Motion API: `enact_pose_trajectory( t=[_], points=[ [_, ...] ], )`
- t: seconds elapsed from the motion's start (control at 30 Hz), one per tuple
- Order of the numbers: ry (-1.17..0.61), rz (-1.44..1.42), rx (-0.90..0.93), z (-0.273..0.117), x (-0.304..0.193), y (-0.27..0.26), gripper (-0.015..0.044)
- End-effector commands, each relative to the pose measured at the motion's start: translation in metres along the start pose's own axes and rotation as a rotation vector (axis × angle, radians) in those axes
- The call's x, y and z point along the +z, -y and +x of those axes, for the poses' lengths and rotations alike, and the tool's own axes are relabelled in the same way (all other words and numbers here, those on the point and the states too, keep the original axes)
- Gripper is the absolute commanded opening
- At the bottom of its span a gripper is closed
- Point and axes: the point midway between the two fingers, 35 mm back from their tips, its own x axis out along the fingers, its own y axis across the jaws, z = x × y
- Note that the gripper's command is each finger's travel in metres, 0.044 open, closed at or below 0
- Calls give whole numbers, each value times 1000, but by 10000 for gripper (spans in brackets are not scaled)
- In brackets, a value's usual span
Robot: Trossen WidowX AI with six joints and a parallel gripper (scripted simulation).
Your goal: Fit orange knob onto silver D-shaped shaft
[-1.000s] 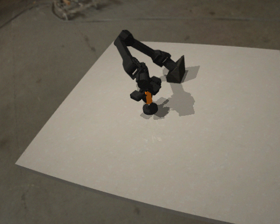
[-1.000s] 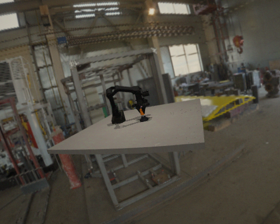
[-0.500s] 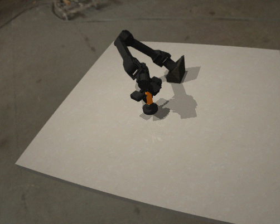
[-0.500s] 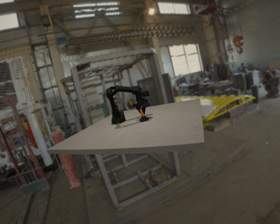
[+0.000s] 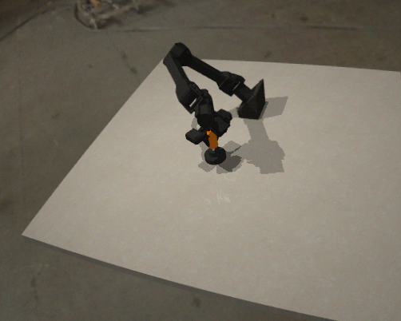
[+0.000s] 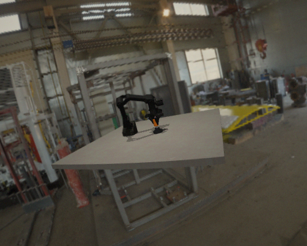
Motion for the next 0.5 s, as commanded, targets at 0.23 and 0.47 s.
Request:
enact_pose_trajectory(
  t=[0.23,0.47],
  points=[
    [2,150,-5,0,3,1,0],
    [2,150,-6,2,2,0,0]
  ],
)
